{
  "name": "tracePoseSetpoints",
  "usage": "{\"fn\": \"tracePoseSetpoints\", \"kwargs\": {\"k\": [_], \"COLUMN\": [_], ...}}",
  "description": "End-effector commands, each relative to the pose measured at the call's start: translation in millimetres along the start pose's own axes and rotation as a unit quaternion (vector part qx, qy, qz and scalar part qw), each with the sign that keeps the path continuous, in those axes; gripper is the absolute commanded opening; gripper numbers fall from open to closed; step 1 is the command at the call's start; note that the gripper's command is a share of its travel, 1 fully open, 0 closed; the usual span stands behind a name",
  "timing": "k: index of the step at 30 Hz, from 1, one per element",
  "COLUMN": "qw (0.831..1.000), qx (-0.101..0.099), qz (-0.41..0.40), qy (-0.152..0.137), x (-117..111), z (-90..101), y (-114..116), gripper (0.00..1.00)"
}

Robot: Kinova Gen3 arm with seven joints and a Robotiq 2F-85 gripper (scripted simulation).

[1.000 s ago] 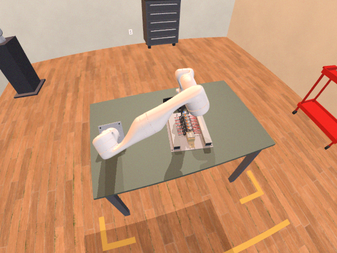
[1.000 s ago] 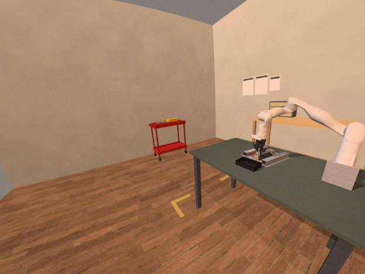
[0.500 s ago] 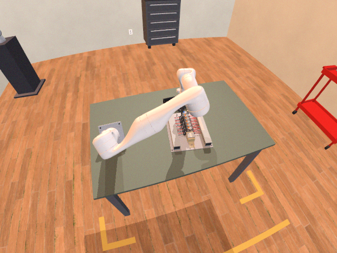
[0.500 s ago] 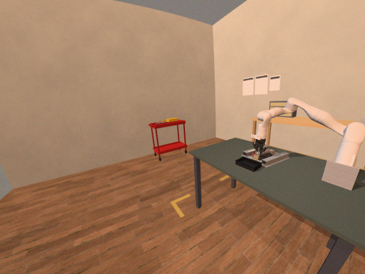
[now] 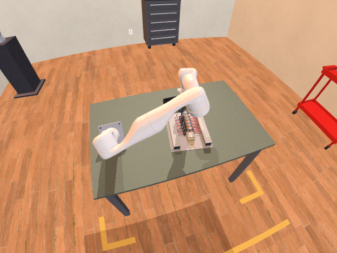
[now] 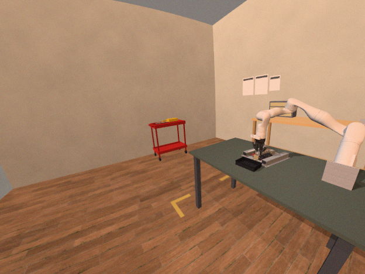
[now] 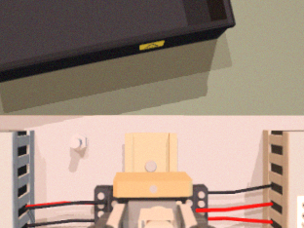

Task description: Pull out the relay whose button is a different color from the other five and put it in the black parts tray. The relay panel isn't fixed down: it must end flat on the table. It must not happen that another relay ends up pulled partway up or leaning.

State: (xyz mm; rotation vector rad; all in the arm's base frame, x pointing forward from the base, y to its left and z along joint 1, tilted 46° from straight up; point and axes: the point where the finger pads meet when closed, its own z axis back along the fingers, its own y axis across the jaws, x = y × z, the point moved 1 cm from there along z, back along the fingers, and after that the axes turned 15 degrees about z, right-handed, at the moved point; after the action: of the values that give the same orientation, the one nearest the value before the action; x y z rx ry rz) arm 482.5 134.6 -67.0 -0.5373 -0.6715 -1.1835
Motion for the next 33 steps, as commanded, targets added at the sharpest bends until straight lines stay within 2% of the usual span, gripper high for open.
{"fn": "tracePoseSetpoints", "kwargs": {"k": [1, 33], "qw": [1.0, 1.0], "qx": [-0.002, -0.026], "qz": [0.0, 0.0], "qy": [0.001, 0.008], "x": [-0.2, 0.3], "z": [1.2, 1.4], "y": [0.7, 2.6], "gripper": [0.0, 0.0]}}
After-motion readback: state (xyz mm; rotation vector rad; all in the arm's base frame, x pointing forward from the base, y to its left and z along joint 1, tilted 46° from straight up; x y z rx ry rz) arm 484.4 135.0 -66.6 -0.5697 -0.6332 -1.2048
